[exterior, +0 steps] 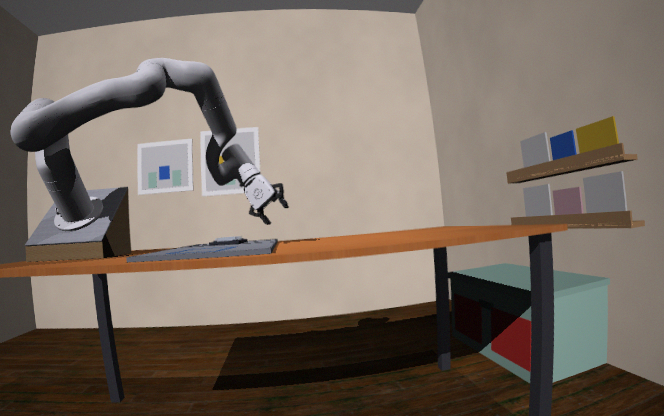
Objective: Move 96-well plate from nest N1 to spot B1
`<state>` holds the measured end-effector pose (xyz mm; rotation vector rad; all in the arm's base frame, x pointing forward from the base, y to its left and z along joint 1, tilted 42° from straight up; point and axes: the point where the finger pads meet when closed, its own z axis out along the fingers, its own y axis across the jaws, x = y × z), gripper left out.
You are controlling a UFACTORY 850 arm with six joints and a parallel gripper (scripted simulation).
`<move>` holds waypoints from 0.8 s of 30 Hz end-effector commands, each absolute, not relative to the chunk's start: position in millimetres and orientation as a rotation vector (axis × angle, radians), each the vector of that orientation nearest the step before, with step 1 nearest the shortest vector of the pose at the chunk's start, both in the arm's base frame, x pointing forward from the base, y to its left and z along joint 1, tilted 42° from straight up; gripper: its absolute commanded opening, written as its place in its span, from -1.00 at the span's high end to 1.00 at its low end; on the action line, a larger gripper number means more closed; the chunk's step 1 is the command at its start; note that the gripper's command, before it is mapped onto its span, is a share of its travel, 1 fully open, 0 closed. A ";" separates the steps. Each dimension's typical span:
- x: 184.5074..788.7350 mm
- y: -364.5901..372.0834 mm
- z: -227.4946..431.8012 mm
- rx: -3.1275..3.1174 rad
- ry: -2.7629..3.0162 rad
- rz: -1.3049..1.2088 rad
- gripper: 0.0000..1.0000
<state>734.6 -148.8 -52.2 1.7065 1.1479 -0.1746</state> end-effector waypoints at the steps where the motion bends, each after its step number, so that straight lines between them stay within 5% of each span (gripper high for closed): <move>1: 723.9 -140.0 -59.3 1.715 1.155 -0.195 -1.00; 24: 649.8 -80.6 -104.0 1.877 1.322 -0.494 -1.00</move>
